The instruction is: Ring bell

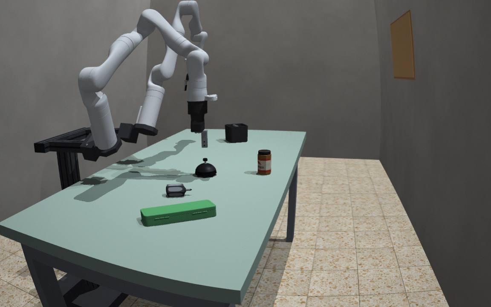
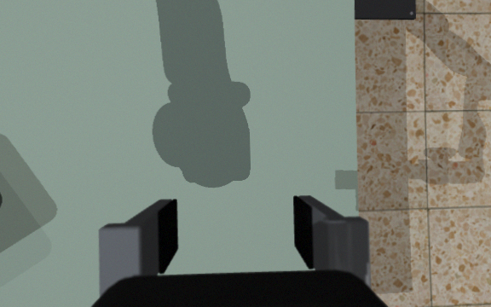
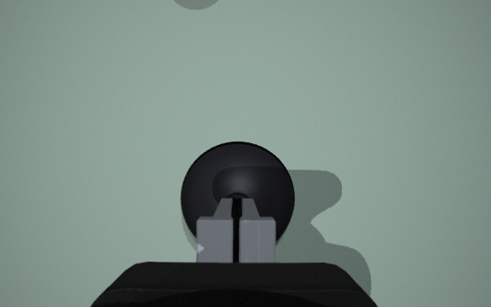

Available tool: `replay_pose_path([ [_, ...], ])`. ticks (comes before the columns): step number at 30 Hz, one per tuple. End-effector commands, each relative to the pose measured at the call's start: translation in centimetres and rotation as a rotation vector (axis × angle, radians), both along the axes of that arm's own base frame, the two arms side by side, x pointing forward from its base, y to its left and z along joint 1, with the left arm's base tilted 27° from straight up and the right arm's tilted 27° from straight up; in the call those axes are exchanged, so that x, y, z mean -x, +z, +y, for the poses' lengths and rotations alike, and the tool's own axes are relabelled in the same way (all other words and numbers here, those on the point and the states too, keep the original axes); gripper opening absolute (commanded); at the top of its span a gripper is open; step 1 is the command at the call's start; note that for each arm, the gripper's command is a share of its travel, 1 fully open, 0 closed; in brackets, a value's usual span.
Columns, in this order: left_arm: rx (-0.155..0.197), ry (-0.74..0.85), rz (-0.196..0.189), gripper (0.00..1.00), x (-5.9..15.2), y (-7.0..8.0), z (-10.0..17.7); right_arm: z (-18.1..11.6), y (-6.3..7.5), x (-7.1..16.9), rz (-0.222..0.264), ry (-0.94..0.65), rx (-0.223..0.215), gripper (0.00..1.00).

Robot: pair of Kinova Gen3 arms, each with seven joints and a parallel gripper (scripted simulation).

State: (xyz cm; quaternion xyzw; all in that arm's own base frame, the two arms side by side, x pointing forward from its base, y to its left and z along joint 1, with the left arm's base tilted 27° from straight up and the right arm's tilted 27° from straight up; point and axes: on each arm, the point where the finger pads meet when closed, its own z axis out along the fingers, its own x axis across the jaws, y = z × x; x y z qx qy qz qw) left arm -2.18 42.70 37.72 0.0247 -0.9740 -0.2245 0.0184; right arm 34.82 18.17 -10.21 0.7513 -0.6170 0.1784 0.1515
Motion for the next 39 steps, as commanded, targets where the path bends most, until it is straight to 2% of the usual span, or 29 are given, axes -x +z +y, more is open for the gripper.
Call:
replay_pose_path([
  [1,-0.002,0.0,0.0,1.0,0.0,0.1,0.0,0.4,0.6,0.0,-0.001,0.001,-0.001,0.17],
  [5,-0.002,0.0,0.0,1.0,0.0,0.1,0.0,0.7,1.3,0.1,-0.001,0.001,-0.001,0.17],
  [14,-0.002,0.0,0.0,1.0,0.0,0.1,0.0,1.1,2.0,0.2,-0.001,0.001,-0.001,0.17],
  [39,-0.002,0.0,0.0,1.0,0.0,0.1,0.0,1.1,2.1,0.2,-0.001,0.001,-0.001,0.17],
])
